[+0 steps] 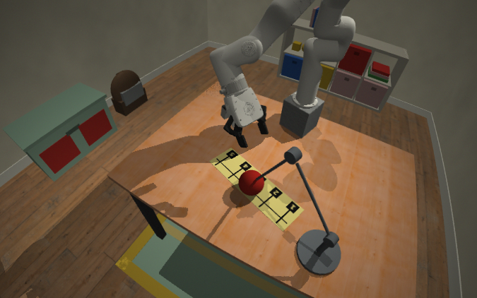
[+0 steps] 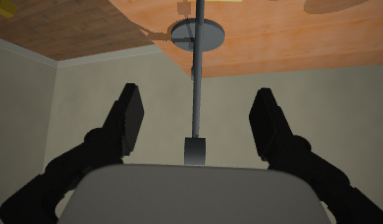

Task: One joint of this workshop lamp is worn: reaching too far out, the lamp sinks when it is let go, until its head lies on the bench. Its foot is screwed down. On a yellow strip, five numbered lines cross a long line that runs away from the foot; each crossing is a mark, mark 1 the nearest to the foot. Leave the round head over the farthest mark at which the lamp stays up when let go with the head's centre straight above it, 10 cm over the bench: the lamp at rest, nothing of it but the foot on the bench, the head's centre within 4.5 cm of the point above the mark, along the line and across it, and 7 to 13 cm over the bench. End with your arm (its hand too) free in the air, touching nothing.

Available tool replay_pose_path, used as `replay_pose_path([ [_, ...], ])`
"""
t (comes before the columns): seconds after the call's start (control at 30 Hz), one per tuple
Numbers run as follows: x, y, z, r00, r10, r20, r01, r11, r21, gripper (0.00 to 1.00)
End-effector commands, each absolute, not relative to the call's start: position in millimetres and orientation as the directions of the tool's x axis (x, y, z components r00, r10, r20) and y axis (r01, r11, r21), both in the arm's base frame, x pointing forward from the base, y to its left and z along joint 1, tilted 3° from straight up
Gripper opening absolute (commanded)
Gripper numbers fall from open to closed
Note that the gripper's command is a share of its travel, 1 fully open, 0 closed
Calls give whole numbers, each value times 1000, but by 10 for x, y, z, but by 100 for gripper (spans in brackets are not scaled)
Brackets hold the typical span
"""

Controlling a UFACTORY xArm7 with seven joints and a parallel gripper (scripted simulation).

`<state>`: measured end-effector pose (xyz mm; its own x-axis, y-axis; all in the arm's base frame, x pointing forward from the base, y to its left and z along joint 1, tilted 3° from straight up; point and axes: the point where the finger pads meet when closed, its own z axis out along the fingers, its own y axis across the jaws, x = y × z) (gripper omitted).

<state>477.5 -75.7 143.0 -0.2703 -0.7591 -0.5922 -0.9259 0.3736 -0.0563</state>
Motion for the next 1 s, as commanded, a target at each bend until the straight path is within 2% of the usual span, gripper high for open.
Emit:
replay_pose_path([
  [0.0, 4785, -763, 1446, -268, -760, -592, -926, 374, -60, 100],
  [0.7, 4785, -763, 1446, -268, -760, -592, -926, 374, -60, 100],
  [0.97, 4769, -757, 1734, -268, -760, -592, -926, 374, -60, 100],
])
